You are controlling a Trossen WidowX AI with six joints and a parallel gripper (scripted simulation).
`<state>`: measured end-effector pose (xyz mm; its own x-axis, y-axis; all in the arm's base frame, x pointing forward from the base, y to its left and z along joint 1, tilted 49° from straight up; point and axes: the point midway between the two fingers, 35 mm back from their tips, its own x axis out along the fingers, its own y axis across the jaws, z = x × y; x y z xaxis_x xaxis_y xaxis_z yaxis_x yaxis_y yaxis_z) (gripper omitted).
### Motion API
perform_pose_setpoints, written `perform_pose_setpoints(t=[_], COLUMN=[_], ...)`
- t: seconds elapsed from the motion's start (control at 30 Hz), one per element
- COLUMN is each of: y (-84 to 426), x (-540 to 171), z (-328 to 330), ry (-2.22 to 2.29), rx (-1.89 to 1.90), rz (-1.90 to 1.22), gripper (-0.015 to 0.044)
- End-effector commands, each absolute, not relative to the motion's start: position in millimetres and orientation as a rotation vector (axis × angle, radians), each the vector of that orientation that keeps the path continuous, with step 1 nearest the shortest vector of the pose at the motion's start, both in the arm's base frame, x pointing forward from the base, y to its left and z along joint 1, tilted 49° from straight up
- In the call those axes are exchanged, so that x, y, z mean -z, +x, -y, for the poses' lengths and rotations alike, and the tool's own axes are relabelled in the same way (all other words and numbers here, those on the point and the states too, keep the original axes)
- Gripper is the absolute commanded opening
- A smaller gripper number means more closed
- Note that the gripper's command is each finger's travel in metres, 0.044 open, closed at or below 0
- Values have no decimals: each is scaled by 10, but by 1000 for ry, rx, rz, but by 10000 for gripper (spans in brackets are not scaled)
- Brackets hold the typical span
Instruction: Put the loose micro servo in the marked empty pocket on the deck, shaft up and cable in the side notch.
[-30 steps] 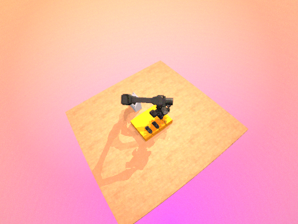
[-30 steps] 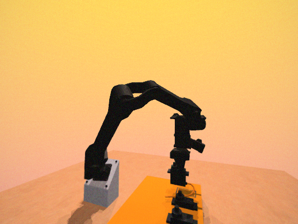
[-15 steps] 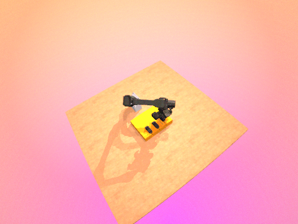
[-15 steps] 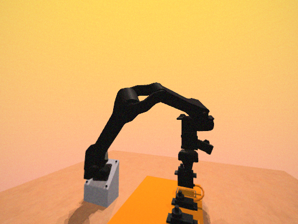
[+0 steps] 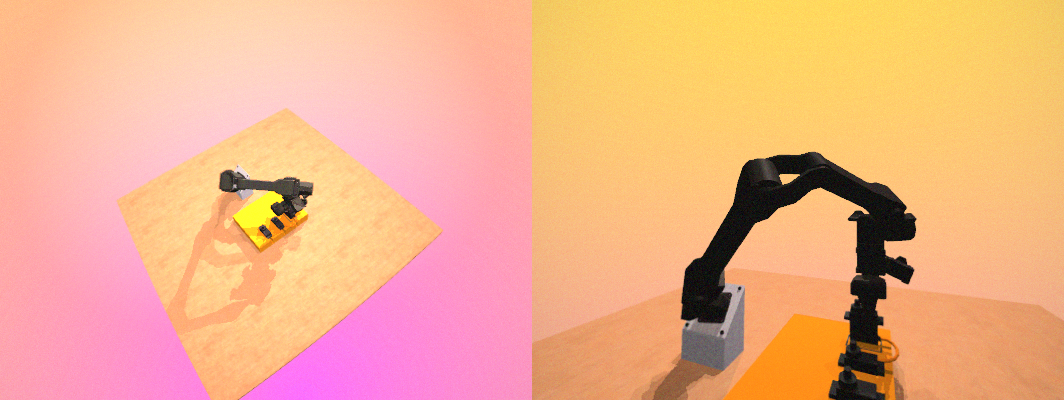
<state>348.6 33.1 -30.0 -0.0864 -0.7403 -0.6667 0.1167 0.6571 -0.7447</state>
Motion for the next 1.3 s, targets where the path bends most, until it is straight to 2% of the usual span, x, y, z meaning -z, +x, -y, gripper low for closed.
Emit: perform_pose_setpoints(t=[0.0,1.27], y=[3482,3455], x=[302,521], z=[-335,-86], ry=[-553,-554], rx=[770,772], rz=[-1497,-1496], gripper=[0,0])
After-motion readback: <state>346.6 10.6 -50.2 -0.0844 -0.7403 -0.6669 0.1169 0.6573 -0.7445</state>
